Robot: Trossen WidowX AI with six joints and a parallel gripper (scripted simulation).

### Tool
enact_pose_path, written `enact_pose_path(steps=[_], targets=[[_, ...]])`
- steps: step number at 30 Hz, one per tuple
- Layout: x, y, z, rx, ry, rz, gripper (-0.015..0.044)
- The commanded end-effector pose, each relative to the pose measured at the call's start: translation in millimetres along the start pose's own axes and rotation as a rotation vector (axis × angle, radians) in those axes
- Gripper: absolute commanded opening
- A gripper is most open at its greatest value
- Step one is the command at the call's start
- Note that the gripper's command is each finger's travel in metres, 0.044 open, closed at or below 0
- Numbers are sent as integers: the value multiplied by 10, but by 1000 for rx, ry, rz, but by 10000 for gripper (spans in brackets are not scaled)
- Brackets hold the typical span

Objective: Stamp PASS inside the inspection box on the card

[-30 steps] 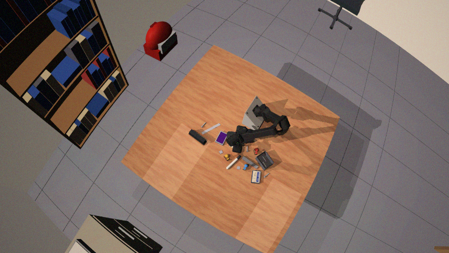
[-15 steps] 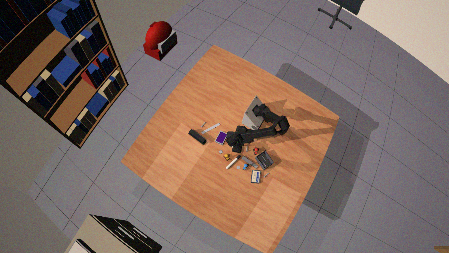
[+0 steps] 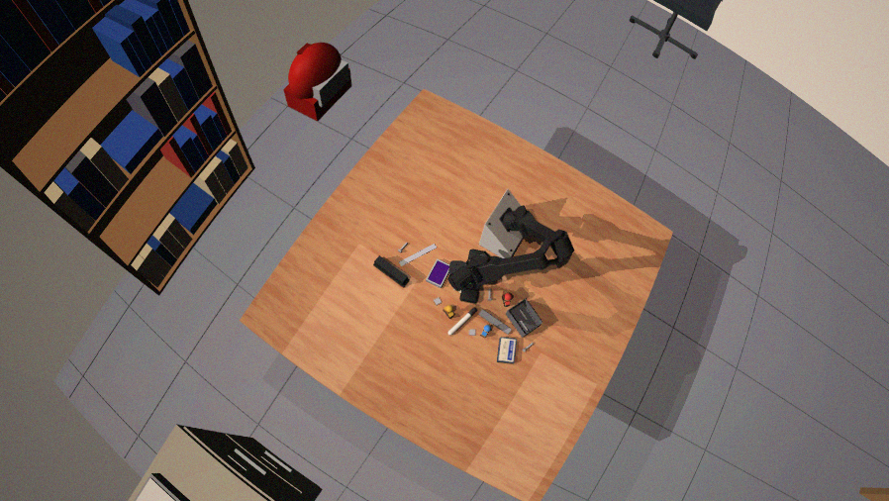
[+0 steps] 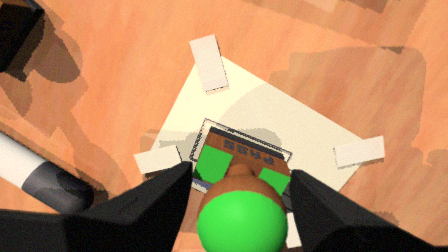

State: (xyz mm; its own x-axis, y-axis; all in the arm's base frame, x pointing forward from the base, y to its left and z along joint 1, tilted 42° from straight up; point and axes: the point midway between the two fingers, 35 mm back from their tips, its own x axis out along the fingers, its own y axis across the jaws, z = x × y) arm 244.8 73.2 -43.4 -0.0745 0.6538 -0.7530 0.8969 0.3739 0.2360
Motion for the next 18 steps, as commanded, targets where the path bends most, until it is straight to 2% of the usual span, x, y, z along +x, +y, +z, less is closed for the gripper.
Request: enact_pose_path(steps=[1,18], targets=[[16,0,-6,5,5,3,0],[38,0,-6,5,5,3,0]])
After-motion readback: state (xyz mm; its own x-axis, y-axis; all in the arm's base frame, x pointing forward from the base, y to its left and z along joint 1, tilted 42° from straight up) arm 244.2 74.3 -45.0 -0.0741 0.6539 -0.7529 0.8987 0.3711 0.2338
